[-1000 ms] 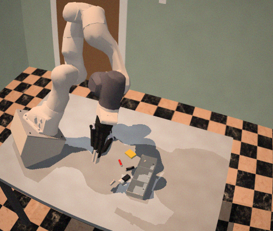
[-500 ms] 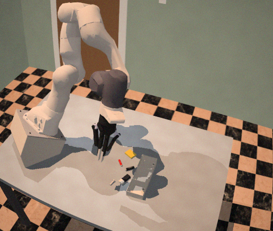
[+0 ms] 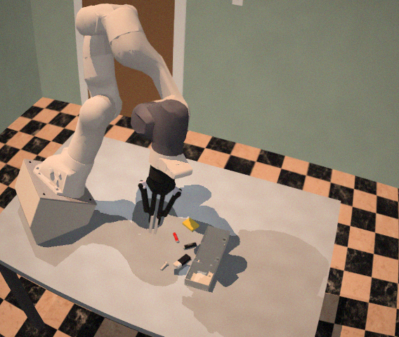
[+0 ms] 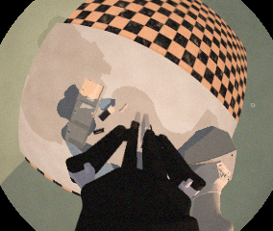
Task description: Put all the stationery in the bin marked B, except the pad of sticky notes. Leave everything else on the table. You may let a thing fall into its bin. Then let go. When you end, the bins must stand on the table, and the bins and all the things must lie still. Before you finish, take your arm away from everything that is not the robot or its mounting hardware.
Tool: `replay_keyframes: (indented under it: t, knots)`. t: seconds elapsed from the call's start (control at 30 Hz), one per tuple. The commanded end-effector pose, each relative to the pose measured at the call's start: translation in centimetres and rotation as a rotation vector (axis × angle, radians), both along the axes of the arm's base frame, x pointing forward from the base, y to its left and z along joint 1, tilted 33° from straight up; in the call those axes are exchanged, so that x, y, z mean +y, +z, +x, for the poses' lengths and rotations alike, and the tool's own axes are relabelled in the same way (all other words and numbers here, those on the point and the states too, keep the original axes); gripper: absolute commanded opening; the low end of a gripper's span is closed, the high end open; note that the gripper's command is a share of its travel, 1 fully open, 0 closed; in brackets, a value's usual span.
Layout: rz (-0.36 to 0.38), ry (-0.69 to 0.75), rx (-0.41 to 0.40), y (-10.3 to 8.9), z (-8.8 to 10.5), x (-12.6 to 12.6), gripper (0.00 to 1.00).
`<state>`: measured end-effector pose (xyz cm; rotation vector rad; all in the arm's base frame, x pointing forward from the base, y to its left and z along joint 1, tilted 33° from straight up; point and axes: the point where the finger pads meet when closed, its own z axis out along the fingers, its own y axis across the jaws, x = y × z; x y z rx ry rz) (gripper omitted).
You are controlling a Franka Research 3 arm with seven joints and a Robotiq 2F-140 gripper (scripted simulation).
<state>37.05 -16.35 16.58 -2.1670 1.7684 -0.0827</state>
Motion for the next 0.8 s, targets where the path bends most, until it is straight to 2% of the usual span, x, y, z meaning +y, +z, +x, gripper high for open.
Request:
replay_keyframes:
  t: [0.0,0.27,0.77]
  knots:
    - [-0.026,0.15,-0.039,0.2,0.1,0.3,0.05]
    - [-0.041,0.258,-0.077,0.6,0.5,0.9,0.05]
    - [-0.082,0.557,-0.197,2.2,1.9,3.6,0.05]
